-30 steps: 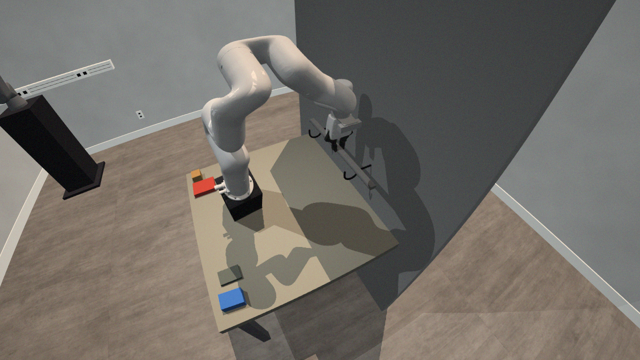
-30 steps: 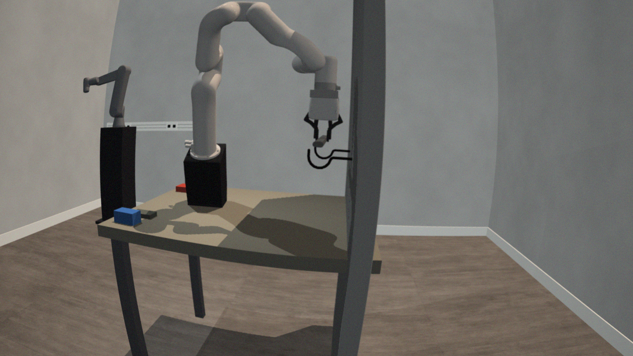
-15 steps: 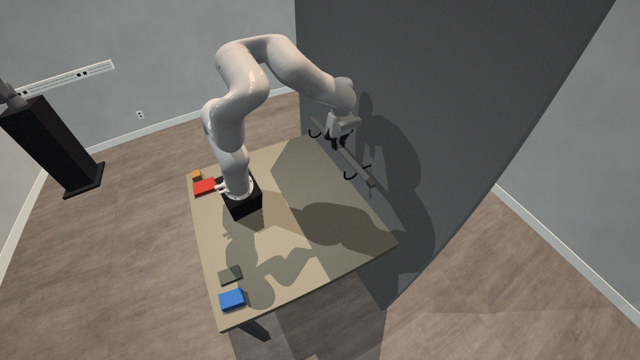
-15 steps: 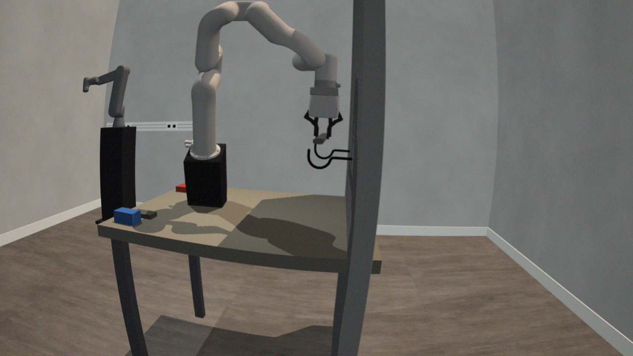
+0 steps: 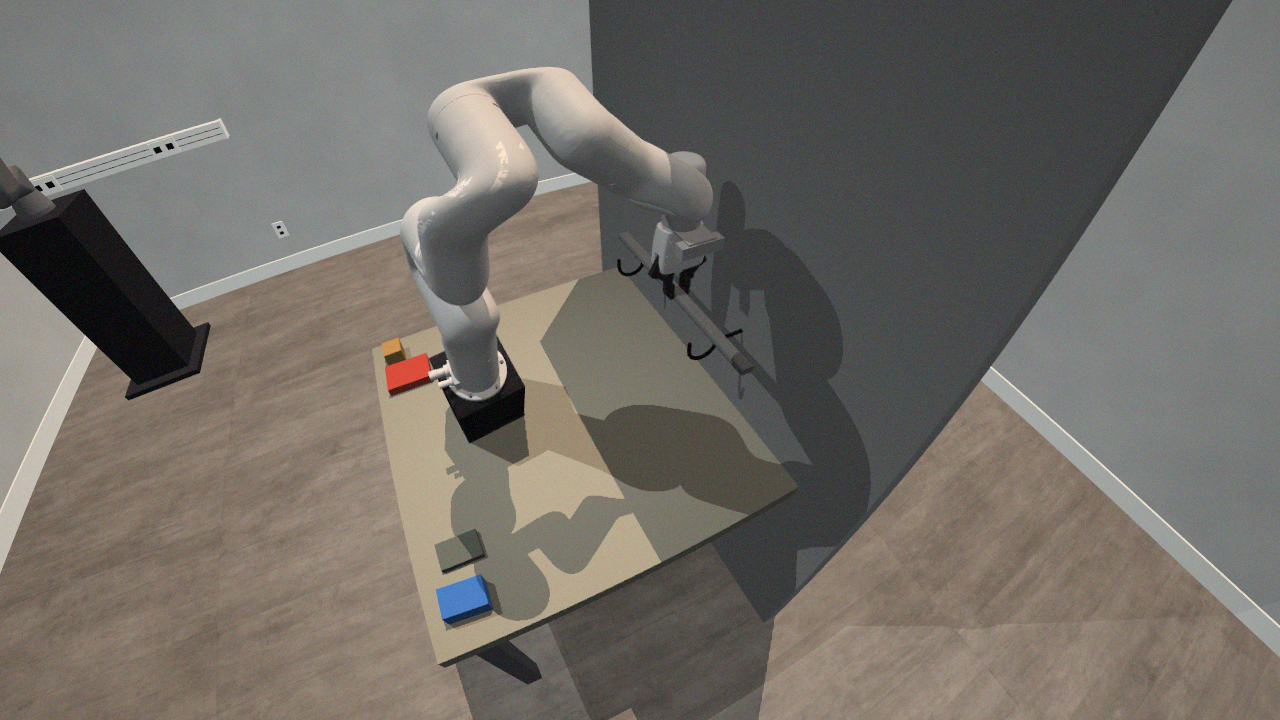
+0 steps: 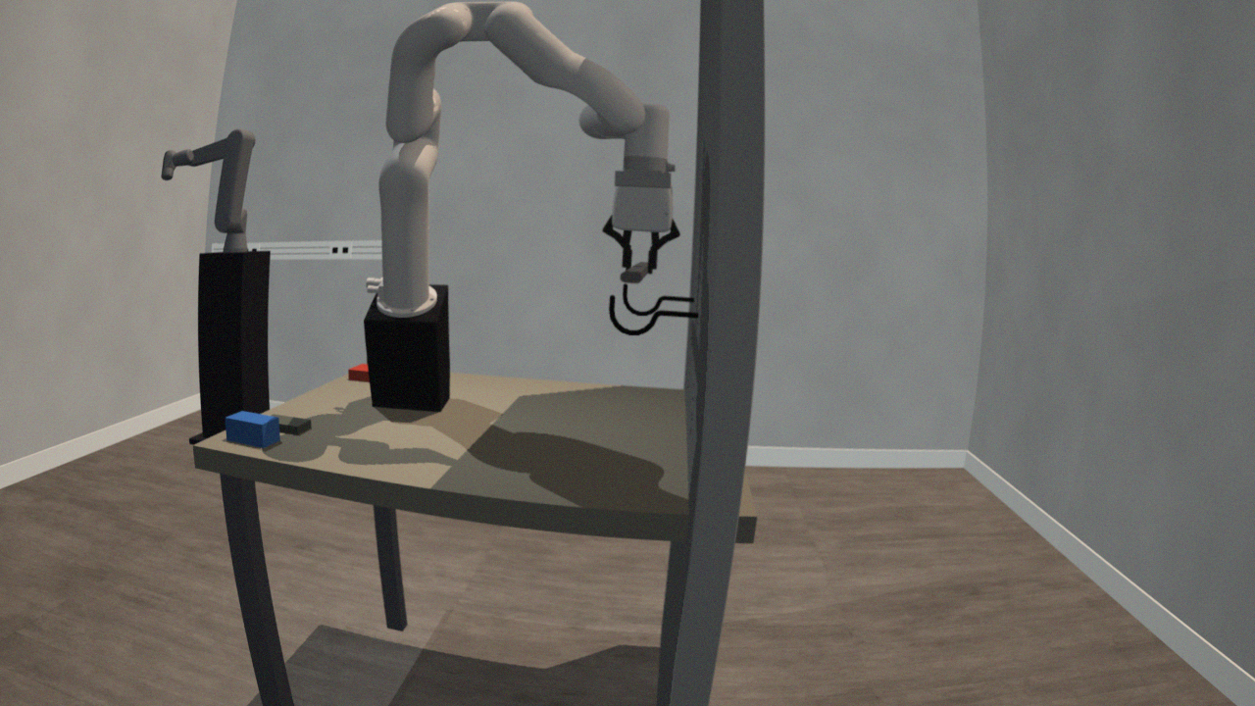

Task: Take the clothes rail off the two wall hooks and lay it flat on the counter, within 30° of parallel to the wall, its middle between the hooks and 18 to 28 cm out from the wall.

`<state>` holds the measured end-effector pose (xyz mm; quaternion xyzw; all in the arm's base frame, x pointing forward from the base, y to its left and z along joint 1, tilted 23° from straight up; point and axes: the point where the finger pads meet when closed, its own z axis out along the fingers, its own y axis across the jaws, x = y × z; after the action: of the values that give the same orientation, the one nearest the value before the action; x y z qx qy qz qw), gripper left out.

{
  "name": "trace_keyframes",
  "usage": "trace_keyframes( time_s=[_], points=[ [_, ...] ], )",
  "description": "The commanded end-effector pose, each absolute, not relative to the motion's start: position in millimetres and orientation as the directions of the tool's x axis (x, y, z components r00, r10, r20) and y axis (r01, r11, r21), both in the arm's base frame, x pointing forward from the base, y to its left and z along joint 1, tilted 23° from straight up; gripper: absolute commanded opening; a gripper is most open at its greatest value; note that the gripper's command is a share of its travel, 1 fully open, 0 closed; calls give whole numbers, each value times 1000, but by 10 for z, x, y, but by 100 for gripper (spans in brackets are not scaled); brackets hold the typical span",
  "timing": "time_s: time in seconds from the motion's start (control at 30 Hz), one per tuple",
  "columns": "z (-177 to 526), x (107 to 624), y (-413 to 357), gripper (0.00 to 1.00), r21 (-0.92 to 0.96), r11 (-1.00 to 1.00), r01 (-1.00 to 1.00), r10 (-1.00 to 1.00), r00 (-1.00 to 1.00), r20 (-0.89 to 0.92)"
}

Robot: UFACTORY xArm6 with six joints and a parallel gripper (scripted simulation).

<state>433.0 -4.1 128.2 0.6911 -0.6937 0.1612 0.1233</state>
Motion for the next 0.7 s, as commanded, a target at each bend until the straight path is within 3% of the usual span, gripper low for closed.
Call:
trace_keyframes(
  time_s=[0.0, 0.67],
  points=[
    [1285, 4282, -14, 0, -57, -8, -998, -919, -15, 393],
    [1171, 3723, 173, 0, -57, -8, -998, -920, -15, 393]
  ],
)
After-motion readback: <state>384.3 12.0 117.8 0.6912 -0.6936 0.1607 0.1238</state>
